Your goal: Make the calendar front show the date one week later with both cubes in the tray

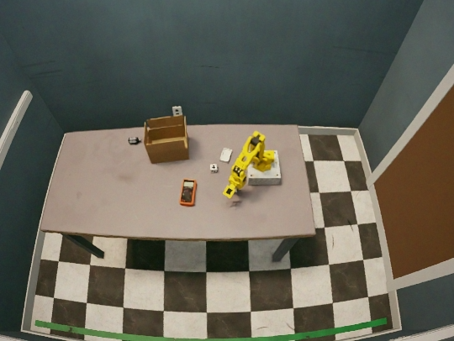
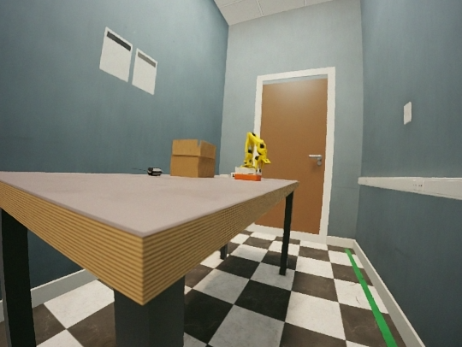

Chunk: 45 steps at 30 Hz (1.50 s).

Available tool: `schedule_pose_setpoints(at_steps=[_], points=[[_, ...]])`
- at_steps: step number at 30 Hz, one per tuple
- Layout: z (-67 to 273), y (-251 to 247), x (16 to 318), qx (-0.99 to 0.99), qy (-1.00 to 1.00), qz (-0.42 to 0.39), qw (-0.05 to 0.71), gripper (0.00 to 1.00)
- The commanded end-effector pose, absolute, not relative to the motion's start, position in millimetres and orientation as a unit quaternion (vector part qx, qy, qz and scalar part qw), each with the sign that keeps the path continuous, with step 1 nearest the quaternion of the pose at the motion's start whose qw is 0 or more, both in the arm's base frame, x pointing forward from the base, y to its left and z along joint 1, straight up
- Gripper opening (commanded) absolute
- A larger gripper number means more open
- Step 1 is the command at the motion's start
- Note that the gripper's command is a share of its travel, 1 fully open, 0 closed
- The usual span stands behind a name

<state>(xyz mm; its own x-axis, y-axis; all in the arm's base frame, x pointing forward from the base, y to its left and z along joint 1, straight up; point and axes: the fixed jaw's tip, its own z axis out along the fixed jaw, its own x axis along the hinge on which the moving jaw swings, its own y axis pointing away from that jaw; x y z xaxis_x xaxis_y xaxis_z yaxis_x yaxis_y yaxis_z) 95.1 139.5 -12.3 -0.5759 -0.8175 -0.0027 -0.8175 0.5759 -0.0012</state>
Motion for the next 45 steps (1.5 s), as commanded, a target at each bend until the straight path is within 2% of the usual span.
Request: schedule_pose_setpoints(at_steps=[1, 45], points=[[-11.7, 139.4, 93.2, -0.469, 0.883, 0.003, 0.005, 0.0], [-26.1, 139.5, 93.3, -0.469, 0.883, 0.003, 0.005, 0.0]])
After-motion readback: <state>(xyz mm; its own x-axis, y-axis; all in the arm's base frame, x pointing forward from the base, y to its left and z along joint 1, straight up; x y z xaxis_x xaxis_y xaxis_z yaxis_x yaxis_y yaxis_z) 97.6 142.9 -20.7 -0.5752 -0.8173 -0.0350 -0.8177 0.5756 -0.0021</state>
